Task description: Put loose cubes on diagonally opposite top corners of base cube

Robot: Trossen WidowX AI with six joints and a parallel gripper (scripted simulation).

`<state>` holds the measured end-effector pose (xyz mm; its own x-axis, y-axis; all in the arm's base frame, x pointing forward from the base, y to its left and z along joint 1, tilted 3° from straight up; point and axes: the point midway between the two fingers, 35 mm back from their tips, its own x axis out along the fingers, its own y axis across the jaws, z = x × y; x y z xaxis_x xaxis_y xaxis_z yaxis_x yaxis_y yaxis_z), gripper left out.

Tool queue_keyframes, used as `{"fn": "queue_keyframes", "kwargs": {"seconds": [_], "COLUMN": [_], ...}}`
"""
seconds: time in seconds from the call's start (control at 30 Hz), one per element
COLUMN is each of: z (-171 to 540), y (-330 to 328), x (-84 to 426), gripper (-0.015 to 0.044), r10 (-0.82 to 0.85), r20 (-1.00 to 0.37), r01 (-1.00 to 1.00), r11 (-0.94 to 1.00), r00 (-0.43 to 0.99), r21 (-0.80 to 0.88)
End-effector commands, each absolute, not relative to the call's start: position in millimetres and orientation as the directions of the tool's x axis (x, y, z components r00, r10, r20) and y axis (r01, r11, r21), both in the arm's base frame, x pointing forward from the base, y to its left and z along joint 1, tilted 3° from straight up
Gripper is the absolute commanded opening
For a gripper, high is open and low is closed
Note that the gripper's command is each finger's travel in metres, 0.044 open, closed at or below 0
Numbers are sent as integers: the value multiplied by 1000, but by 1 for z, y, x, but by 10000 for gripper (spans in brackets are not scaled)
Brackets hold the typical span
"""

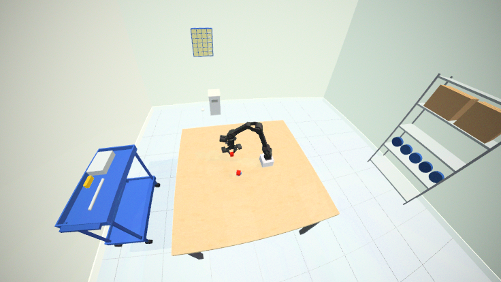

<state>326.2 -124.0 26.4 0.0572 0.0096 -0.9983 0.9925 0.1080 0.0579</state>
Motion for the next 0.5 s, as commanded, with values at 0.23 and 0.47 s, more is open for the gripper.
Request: {"fn": "queue_keyframes", "kwargs": {"seconds": [0.23,0.47], "z": [65,87], "y": [-125,-124], "x": [327,324], "gripper": [105,105], "r10": [11,11], "r20": [-998,-998], "r01": [992,992], "r11": [106,106], "r00": [68,68], "r21": [68,68]}}
